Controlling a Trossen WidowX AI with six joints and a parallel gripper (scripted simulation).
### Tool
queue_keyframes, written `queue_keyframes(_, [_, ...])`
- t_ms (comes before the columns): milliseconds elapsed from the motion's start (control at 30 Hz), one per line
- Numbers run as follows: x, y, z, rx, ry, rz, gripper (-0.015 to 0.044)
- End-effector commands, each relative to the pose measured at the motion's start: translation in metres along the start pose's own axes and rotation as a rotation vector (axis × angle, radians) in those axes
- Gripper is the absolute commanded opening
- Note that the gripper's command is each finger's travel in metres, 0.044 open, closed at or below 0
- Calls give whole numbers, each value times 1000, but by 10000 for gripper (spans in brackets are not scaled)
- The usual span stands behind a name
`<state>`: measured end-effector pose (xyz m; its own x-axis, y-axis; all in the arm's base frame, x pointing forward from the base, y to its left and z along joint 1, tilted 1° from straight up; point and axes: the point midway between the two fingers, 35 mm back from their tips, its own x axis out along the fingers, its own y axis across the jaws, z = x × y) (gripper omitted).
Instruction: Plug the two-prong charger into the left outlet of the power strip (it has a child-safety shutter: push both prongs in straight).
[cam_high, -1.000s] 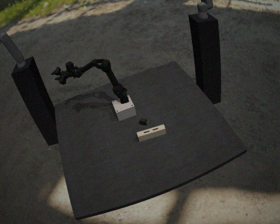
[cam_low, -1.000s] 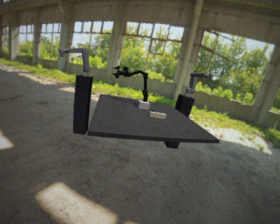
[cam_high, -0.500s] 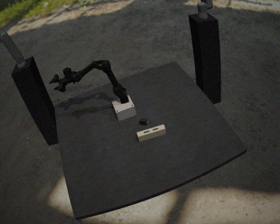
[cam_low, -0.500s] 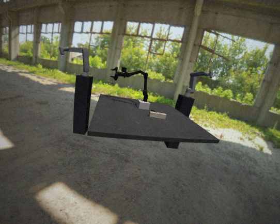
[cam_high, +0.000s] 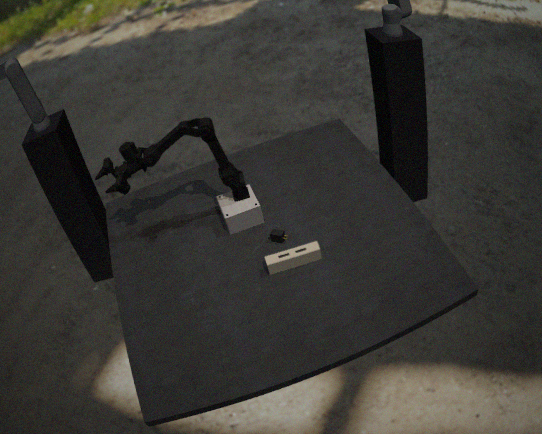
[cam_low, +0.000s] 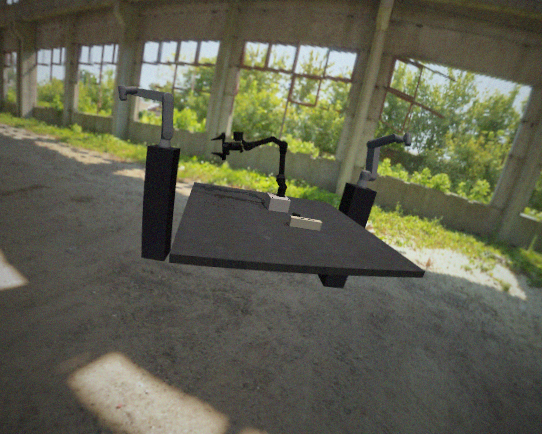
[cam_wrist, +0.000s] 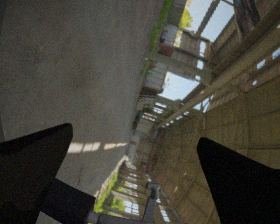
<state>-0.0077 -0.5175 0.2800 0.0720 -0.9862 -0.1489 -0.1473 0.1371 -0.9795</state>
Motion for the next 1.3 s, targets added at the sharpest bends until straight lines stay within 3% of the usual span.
queue_keyframes(0, [0, 8, 28, 34, -51, 37, 440])
queue_keyframes(633, [-18, 37, 145, 137, -265, 192, 440])
queue_keyframes(1267, [-63, 71, 250, 189, -445, 374, 440])
